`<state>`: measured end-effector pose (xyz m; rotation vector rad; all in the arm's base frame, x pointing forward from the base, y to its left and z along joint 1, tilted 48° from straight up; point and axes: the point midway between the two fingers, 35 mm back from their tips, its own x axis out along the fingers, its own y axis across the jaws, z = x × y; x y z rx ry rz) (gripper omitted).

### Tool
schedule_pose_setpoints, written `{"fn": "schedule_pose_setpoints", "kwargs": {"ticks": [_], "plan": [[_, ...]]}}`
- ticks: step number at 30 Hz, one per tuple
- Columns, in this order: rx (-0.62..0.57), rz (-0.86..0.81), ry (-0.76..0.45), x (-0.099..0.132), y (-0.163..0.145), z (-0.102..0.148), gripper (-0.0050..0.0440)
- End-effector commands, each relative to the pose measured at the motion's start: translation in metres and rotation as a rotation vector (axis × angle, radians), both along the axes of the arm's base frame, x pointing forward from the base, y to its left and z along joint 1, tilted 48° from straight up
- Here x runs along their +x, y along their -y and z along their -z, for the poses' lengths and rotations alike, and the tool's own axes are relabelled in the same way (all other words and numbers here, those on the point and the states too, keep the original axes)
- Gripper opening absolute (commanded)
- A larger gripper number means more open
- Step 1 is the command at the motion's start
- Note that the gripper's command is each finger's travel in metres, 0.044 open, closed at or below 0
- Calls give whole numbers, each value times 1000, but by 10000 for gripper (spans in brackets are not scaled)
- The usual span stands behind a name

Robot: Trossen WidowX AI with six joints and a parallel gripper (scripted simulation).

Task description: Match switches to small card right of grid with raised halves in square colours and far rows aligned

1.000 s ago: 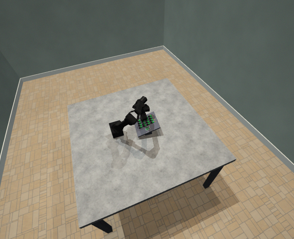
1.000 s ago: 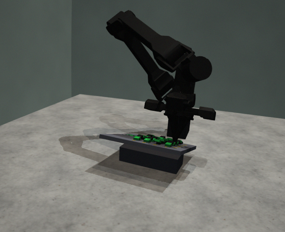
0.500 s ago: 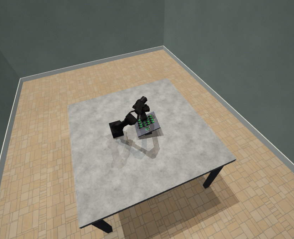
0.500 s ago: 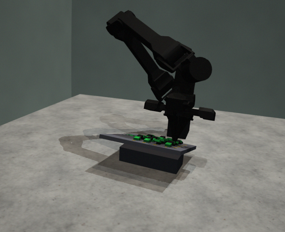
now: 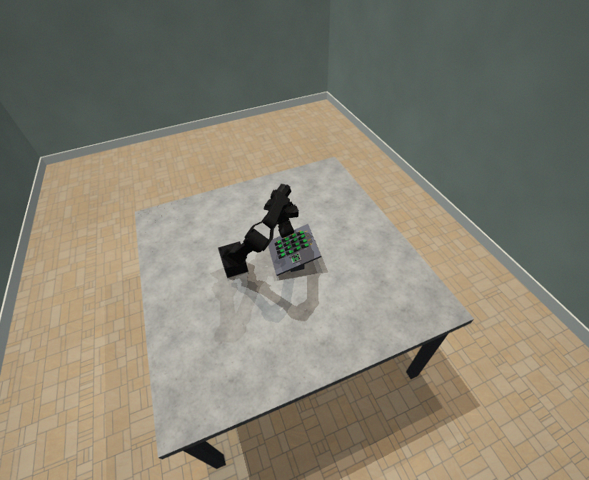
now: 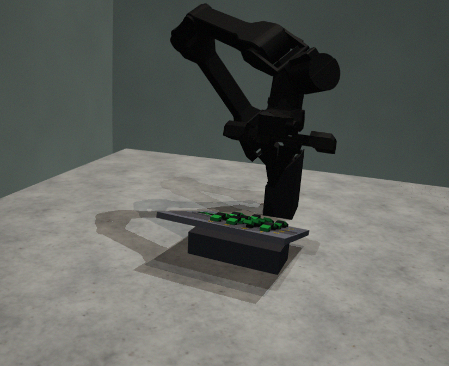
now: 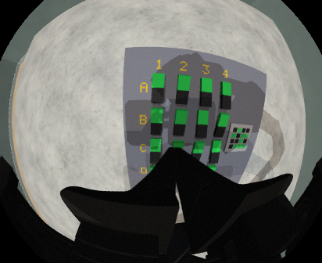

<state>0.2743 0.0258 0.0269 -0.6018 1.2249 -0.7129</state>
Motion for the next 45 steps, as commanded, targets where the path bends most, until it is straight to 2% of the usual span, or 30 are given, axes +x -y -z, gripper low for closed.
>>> {"fn": "schedule_pose_setpoints", "kwargs": {"ticks": [1, 4, 8, 32, 45], "plan": [[6, 6, 24, 9, 6, -15, 0], [7, 8, 22, 10, 8, -14, 0], [11, 26, 7, 17, 33, 6, 0], [11, 25, 7, 21, 51, 21, 0], [11, 25, 7, 21, 51, 21, 0]]}}
